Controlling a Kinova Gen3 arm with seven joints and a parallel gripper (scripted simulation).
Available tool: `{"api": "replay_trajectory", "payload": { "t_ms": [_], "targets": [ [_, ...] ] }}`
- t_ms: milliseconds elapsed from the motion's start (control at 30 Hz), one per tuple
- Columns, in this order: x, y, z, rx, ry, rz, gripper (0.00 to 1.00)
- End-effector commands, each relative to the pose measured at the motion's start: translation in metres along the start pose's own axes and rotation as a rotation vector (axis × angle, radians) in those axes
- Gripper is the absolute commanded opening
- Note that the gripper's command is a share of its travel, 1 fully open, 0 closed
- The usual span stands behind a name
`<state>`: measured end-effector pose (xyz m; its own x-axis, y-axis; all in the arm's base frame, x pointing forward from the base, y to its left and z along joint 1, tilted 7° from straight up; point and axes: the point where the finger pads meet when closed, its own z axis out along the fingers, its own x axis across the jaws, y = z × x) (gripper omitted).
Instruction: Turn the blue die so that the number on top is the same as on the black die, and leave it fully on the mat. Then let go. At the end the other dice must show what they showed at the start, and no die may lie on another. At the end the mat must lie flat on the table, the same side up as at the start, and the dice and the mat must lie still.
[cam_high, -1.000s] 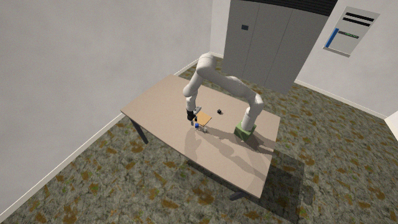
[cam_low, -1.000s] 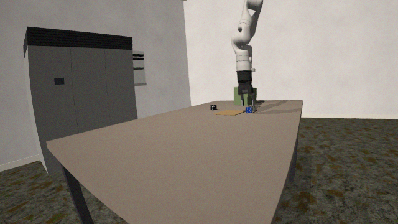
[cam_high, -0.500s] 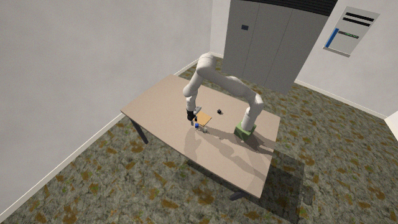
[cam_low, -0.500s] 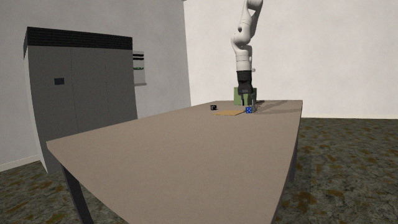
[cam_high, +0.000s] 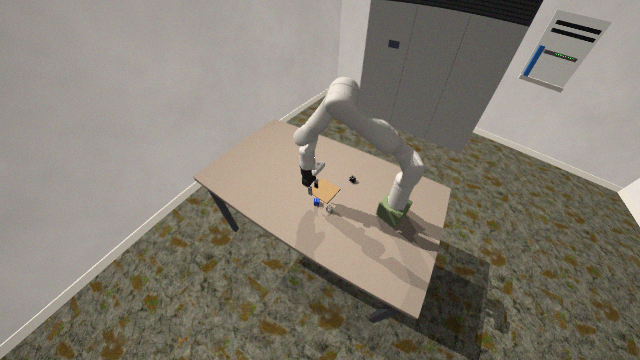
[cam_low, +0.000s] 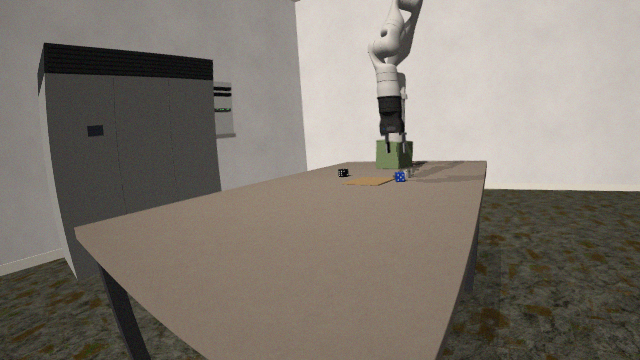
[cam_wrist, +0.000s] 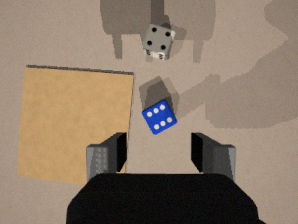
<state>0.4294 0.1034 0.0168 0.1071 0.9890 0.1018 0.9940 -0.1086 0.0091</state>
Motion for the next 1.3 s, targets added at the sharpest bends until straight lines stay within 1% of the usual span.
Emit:
{"api": "replay_trajectory", "payload": {
  "t_ms": [0,100,200,667,767,967,1033,1133,1267],
  "targets": [
    [0.007,0.004,-0.023,-0.019,0.012,-0.009,1.0],
    [0.007,0.004,-0.038,-0.019,0.012,-0.009,1.0],
    [0.007,0.004,-0.045,-0.019,0.012,-0.009,1.0],
    [0.006,0.003,-0.047,-0.019,0.012,-0.024,1.0],
    [0.005,-0.001,-0.045,-0.019,0.011,-0.098,1.0],
    [0.002,-0.016,-0.042,-0.021,0.008,-0.37,1.0],
    [0.002,-0.016,-0.042,-0.021,0.008,-0.37,1.0],
    [0.002,-0.02,-0.042,-0.023,0.007,-0.469,1.0],
    [0.002,-0.022,-0.041,-0.023,0.007,-0.502,1.0]
  ]
}}
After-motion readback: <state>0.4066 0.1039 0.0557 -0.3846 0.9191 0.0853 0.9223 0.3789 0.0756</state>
